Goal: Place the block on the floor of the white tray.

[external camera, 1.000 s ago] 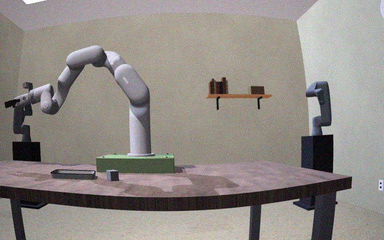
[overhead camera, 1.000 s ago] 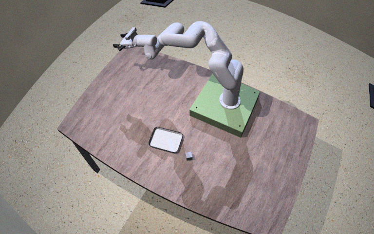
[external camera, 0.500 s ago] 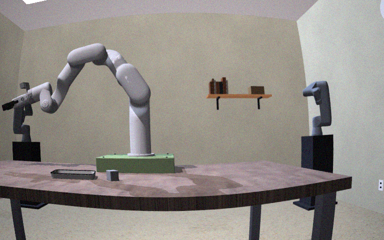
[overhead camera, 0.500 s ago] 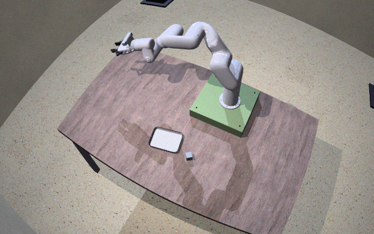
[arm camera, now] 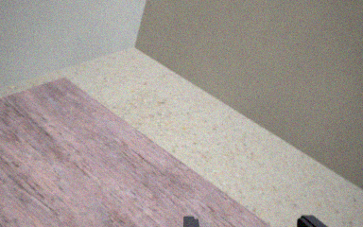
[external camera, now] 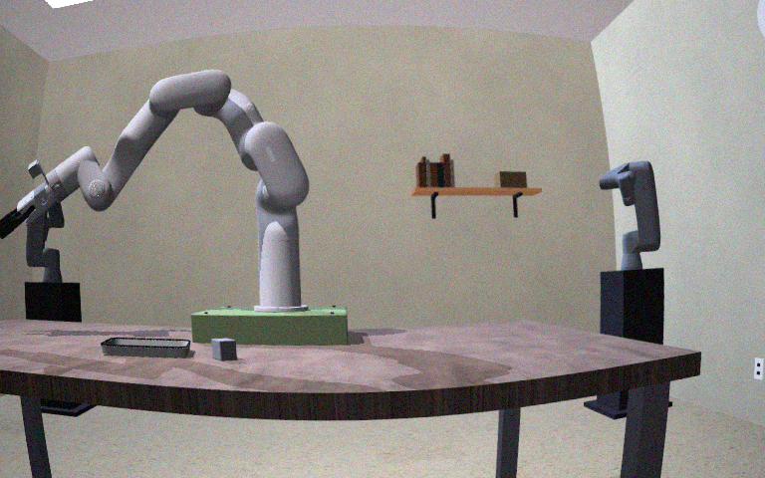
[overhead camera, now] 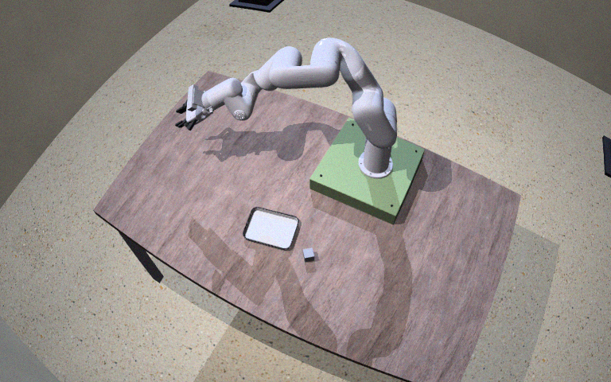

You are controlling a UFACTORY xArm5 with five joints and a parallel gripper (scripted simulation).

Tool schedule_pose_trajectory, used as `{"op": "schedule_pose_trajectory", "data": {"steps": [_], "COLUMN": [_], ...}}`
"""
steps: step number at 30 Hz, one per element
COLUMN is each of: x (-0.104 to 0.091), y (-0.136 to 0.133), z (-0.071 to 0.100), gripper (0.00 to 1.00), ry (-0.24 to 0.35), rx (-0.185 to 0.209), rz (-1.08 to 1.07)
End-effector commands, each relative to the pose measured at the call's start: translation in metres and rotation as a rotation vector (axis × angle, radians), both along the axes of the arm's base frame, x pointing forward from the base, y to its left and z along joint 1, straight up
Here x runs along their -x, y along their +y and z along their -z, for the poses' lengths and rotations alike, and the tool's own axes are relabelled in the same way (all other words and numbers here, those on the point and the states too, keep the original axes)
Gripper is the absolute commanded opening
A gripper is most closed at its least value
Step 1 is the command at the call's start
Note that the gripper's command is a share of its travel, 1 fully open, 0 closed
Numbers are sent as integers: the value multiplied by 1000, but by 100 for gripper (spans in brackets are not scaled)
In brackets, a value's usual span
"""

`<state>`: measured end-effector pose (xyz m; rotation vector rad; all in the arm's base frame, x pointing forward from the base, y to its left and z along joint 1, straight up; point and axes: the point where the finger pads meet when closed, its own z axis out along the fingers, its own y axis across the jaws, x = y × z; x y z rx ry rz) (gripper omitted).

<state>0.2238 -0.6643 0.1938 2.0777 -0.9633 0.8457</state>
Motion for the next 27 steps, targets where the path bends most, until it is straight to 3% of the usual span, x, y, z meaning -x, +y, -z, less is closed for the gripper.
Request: {"op": "schedule_pose_trajectory", "data": {"steps": [1,3,4,7,9,10,13,14,18,19,23,24,26,27], "x": [-55,-73,-79,-106,-106,-127,-146,-149,-177,-178,-201,-201,-201,-215], "y": [37,50,62,84,84,112,132,145,182,195,234,247,247,278], "z": [17,24,28,39,39,49,58,61,75,78,91,94,94,103], "gripper": [56,56,56,56,56,56,56,56,56,56,56,56,56,56], "ry": [38,38,105,105,105,177,177,253,253,332,332,411,411,411], "rx": [-90,-90,-146,-146,-146,-199,-199,-249,-249,-294,-294,-334,-334,-334], "rz": [-182,-182,-287,-287,-287,-395,-395,-507,-507,-618,-618,-728,-728,-728]}}
